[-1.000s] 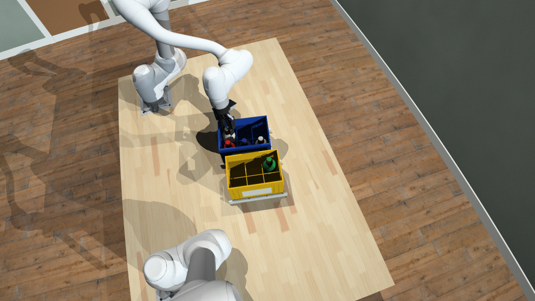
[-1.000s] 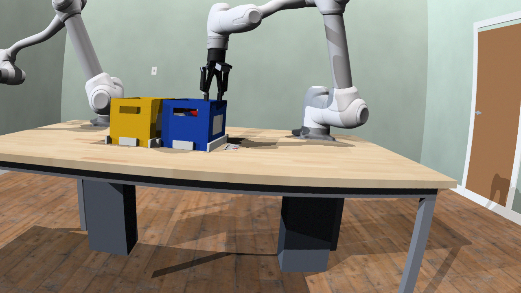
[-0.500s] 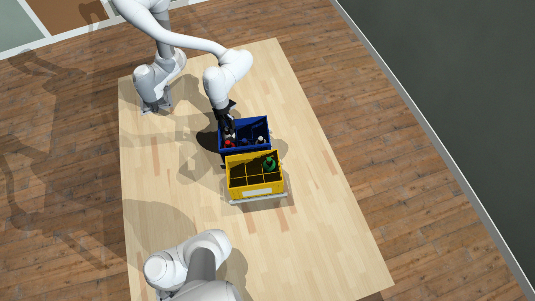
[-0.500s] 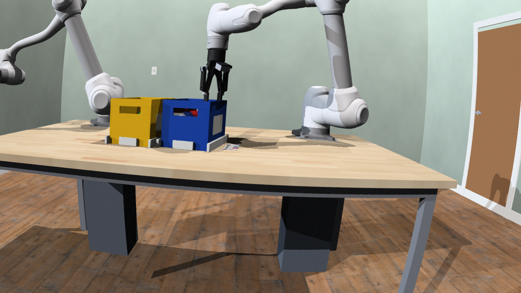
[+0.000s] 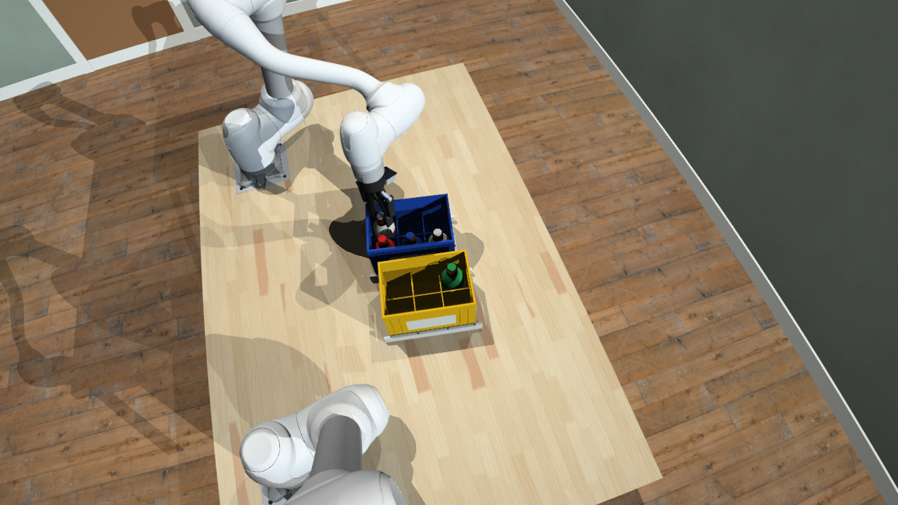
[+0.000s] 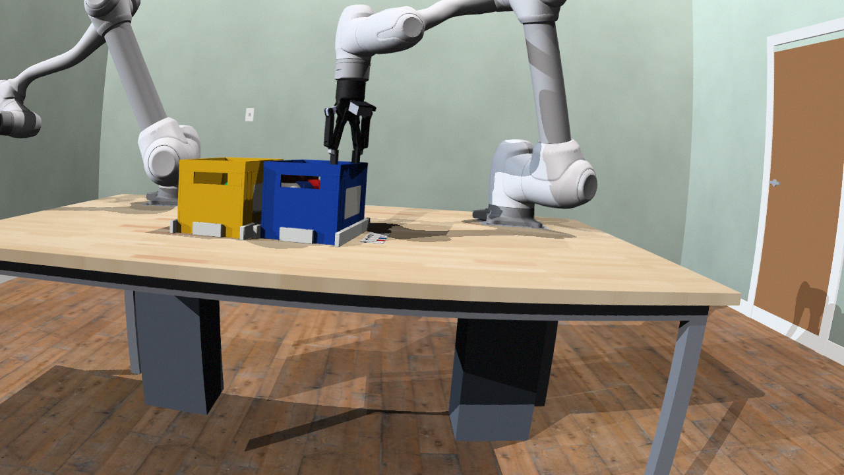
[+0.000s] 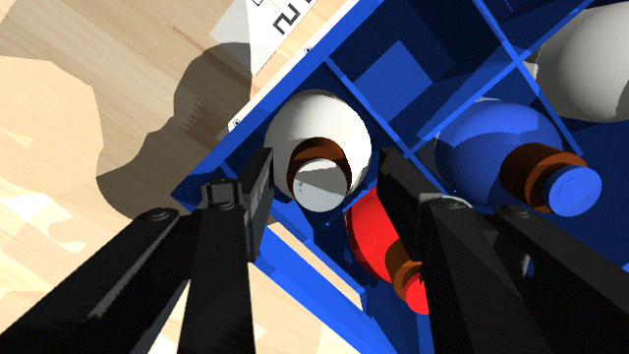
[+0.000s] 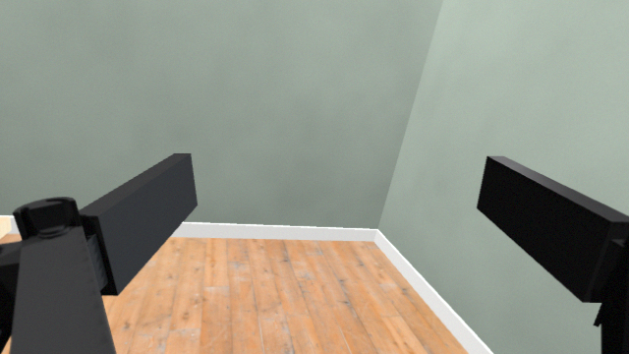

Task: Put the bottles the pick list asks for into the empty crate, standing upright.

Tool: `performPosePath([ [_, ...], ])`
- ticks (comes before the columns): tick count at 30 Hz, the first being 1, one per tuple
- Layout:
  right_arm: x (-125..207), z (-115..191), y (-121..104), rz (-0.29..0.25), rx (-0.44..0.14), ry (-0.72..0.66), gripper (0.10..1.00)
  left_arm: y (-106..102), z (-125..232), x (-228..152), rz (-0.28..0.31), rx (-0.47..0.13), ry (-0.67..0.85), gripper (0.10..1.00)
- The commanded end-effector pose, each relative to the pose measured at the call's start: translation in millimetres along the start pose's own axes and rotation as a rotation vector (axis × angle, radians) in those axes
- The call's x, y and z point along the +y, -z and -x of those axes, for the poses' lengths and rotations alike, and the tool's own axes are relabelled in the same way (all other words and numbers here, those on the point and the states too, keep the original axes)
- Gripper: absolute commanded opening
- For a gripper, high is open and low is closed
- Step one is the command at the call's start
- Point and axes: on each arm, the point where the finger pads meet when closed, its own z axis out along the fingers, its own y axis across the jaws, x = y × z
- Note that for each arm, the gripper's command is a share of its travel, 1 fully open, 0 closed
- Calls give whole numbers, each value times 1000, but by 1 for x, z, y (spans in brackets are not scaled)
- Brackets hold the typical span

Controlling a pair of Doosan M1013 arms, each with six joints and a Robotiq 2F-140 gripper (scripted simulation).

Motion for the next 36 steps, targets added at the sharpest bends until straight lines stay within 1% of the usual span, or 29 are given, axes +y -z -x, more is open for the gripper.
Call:
performPosePath([
  [1,0,-1,0,0,1,2,1000,1,0,0,1,0,0,442],
  [10,0,-1,0,0,1,2,1000,1,0,0,1,0,0,442],
  [22,0,-1,0,0,1,2,1000,33,0,0,1,0,0,442],
  [24,0,-1,0,0,1,2,1000,33,0,0,1,0,0,442],
  [36,0,-1,0,0,1,2,1000,65,0,0,1,0,0,442],
])
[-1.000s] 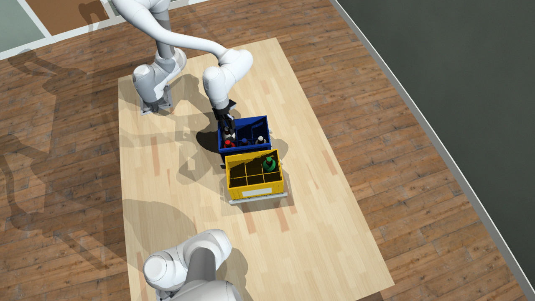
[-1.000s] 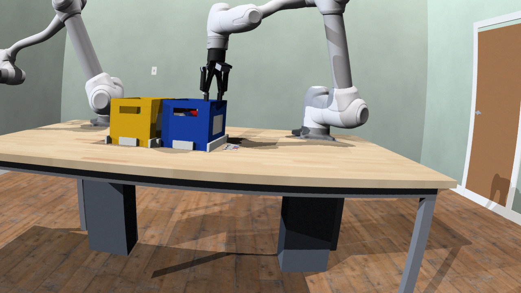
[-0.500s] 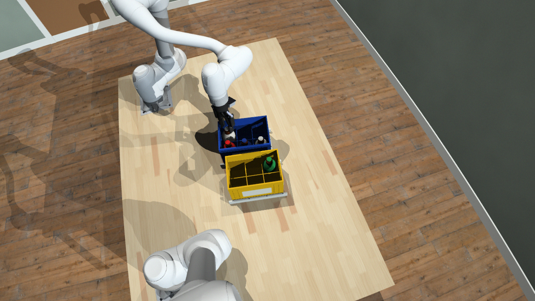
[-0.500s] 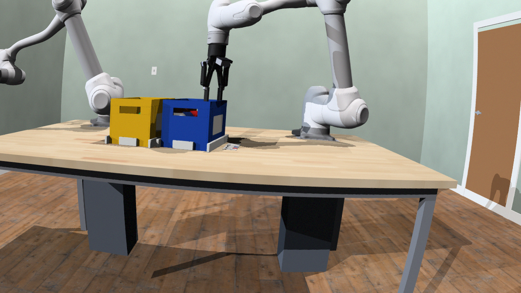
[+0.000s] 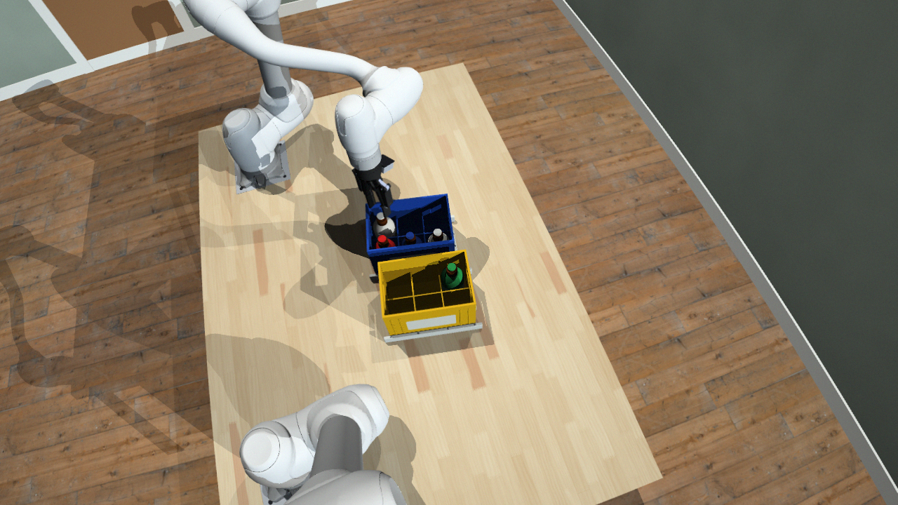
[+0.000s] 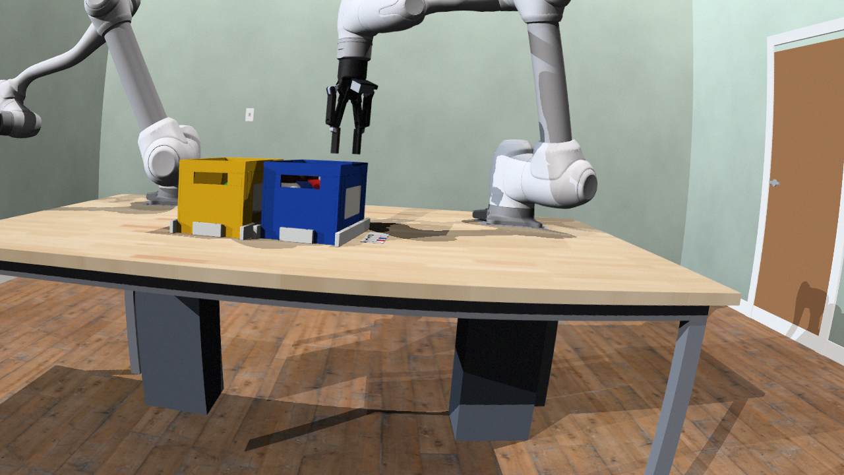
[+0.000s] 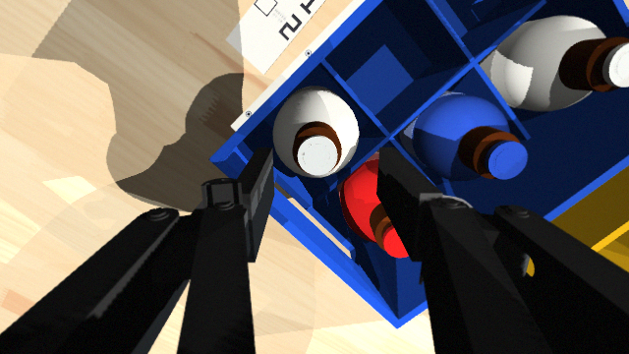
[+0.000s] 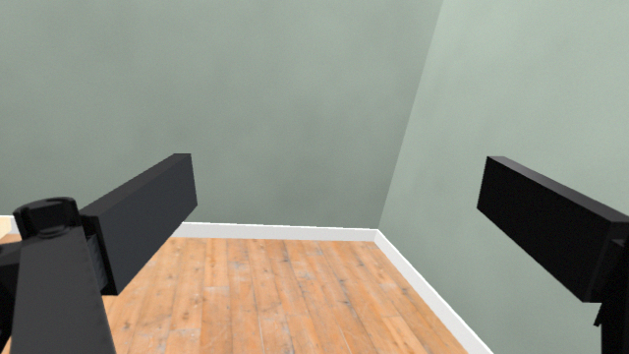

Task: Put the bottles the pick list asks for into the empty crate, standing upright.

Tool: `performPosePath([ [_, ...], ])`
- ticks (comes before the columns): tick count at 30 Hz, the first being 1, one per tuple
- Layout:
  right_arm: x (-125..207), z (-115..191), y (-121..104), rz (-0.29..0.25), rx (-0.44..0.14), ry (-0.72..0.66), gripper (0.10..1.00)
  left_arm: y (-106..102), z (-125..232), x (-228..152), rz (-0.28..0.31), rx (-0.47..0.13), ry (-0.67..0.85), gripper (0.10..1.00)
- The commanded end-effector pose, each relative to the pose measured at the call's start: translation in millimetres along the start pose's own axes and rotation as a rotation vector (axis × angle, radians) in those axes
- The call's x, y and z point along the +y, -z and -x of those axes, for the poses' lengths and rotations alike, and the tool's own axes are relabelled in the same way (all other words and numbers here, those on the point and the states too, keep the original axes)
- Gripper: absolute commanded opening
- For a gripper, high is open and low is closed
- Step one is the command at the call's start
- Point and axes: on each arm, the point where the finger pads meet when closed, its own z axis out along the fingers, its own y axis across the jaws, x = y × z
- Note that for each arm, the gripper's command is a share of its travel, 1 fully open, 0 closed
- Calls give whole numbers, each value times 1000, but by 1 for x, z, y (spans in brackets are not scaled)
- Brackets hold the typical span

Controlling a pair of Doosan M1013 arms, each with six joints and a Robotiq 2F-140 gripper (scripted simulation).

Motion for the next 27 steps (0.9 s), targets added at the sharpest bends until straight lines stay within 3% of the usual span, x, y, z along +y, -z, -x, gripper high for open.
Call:
performPosePath([
  [1,0,-1,0,0,1,2,1000,11,0,0,1,0,0,442],
  [10,0,-1,0,0,1,2,1000,30,0,0,1,0,0,442],
  [27,0,-1,0,0,1,2,1000,30,0,0,1,0,0,442],
])
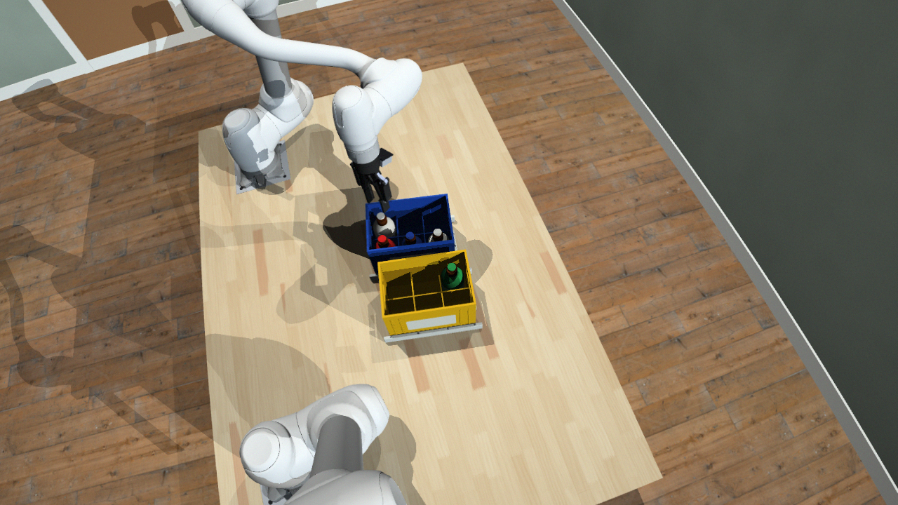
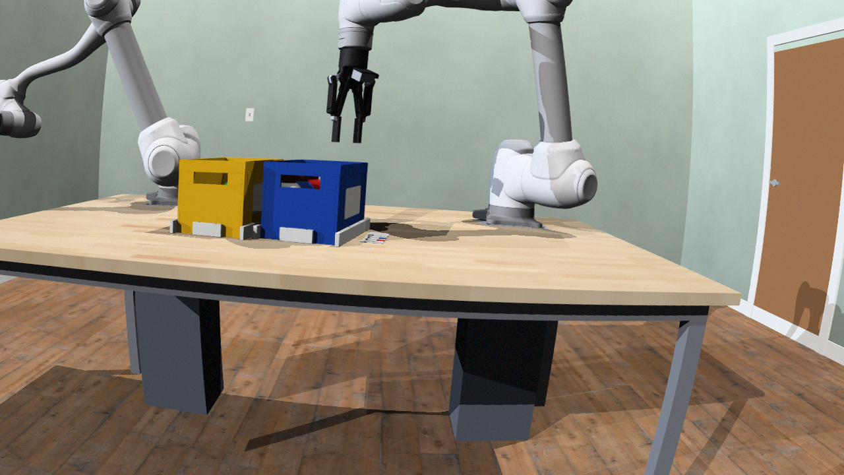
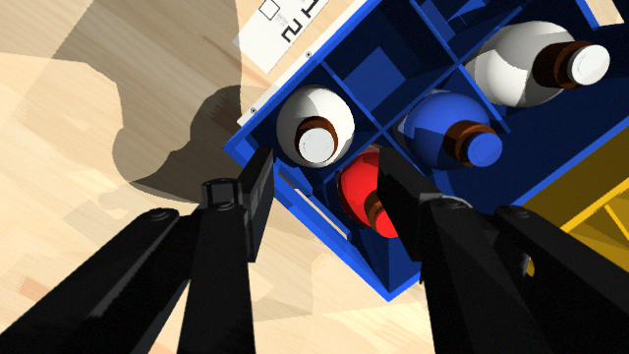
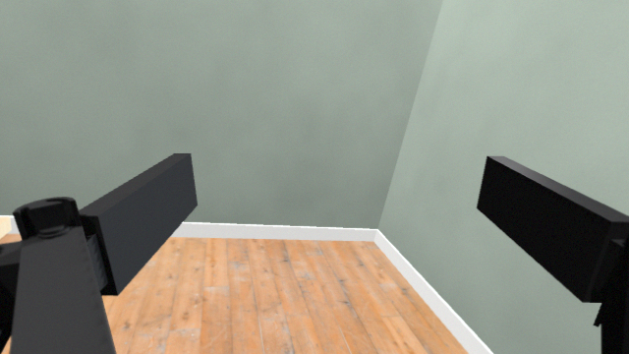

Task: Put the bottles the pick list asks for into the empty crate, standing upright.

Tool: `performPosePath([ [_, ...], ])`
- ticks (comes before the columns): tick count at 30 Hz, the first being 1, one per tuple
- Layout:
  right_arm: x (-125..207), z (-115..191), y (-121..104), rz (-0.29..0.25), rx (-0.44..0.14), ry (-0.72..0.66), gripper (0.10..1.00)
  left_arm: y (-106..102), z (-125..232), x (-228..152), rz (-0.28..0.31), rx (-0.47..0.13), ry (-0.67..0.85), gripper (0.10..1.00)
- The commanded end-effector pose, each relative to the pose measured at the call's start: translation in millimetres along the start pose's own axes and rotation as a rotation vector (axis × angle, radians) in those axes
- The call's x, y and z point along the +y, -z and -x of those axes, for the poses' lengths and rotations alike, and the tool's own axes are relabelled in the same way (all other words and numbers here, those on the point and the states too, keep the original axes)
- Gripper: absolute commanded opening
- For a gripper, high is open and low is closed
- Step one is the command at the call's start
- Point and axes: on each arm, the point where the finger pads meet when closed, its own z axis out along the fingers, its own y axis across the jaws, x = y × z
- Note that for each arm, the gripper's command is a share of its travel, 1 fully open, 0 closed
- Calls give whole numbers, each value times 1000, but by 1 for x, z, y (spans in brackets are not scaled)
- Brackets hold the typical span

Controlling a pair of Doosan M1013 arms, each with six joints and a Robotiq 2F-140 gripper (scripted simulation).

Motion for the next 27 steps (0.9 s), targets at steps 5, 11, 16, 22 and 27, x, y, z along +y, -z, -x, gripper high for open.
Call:
performPosePath([
  [5,0,-1,0,0,1,2,1000,1,0,0,1,0,0,442],
  [11,0,-1,0,0,1,2,1000,1,0,0,1,0,0,442],
  [16,0,-1,0,0,1,2,1000,1,0,0,1,0,0,442],
  [22,0,-1,0,0,1,2,1000,1,0,0,1,0,0,442],
  [27,0,-1,0,0,1,2,1000,7,-12,-8,1,0,0,442],
])
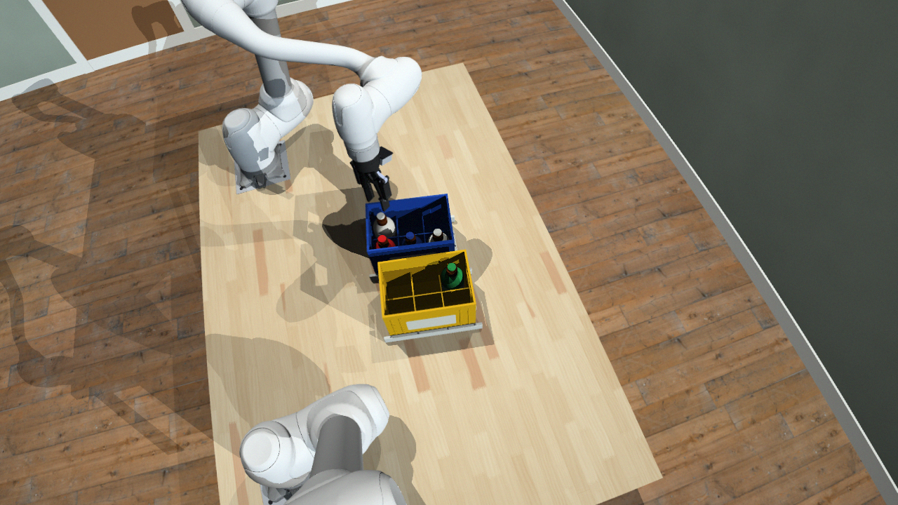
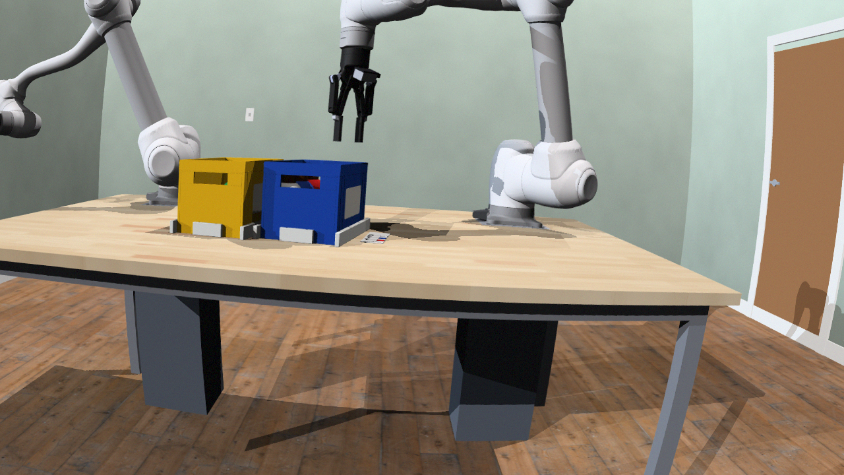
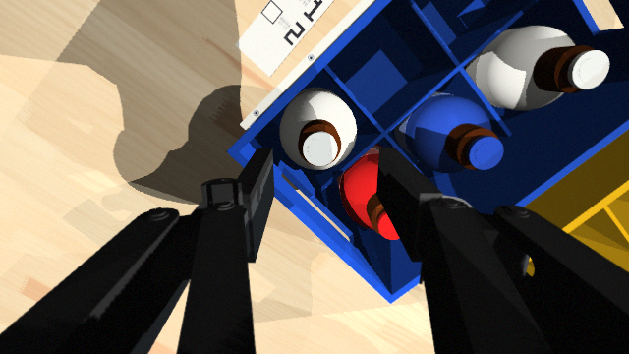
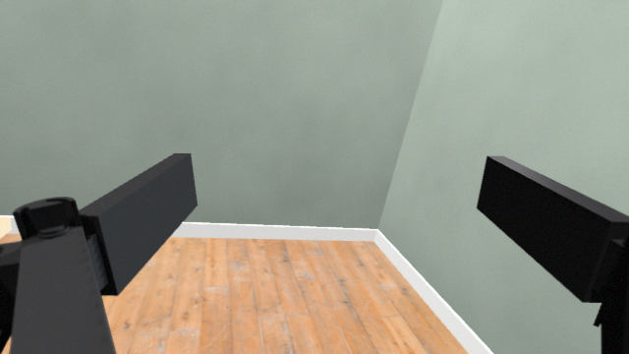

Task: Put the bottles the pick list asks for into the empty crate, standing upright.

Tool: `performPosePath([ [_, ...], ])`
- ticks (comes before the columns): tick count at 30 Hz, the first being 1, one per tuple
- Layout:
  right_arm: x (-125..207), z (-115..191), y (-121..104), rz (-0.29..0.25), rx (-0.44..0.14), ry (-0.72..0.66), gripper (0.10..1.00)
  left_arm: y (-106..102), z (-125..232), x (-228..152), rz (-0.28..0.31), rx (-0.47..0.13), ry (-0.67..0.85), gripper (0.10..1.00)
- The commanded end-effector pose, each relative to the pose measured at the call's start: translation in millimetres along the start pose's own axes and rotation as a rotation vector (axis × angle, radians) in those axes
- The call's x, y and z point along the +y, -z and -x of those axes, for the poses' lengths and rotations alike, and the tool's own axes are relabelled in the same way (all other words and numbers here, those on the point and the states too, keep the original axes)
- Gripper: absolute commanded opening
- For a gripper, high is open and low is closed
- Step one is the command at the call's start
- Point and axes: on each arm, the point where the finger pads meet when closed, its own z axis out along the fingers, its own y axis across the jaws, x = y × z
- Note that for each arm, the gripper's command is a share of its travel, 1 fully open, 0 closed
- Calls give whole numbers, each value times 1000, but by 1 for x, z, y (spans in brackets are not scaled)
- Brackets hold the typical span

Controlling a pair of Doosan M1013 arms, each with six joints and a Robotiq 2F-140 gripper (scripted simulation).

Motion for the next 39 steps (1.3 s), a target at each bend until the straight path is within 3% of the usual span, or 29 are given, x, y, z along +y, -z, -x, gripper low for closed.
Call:
performPosePath([
  [1,0,-1,0,0,1,2,1000,5,-9,-5,1,0,0,442],
  [39,0,-1,0,0,1,2,1000,69,-147,-69,1,1,0,442],
])
